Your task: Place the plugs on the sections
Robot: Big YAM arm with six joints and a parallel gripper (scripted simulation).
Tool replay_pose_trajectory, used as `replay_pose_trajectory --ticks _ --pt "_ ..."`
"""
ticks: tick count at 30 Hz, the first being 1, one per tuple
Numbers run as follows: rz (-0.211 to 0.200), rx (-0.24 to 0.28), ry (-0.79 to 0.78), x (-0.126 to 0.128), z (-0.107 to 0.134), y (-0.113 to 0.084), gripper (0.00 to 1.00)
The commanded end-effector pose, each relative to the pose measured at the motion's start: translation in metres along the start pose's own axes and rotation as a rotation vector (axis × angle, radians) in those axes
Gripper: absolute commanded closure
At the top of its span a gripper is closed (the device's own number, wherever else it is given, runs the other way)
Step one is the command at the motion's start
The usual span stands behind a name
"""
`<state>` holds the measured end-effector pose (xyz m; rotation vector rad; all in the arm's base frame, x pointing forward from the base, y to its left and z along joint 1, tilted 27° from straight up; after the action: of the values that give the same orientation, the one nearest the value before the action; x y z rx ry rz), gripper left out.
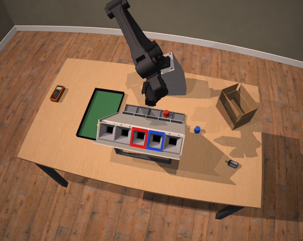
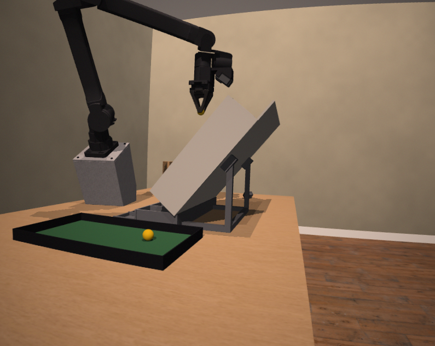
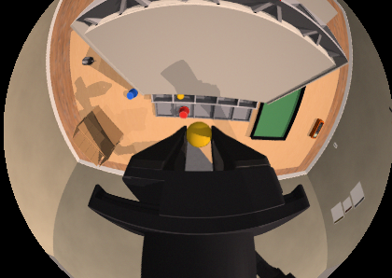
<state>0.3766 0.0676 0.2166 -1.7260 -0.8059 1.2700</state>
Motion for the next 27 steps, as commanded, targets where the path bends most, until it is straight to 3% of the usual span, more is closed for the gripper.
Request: replay_pose_trajectory --ticks 1,14,27 --pt "-0.016 -0.025 0.072 0.019 -0.018 -0.028 1.00" --pt "-0.017 -0.025 0.072 0.049 -0.021 -0.045 1.00" --pt "-0.021 -0.027 0.085 0.048 -0.024 -0.048 1.00"
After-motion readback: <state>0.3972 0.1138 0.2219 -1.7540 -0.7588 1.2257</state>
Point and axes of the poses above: the point where the finger pads meet when closed, its own y axis out along the fingers, its own x axis across the jaws, z = x × y, the point moved 7 cm from there along -y, back along the fingers, and after that the axes turned 10 degrees about y, right-handed, at the moved point
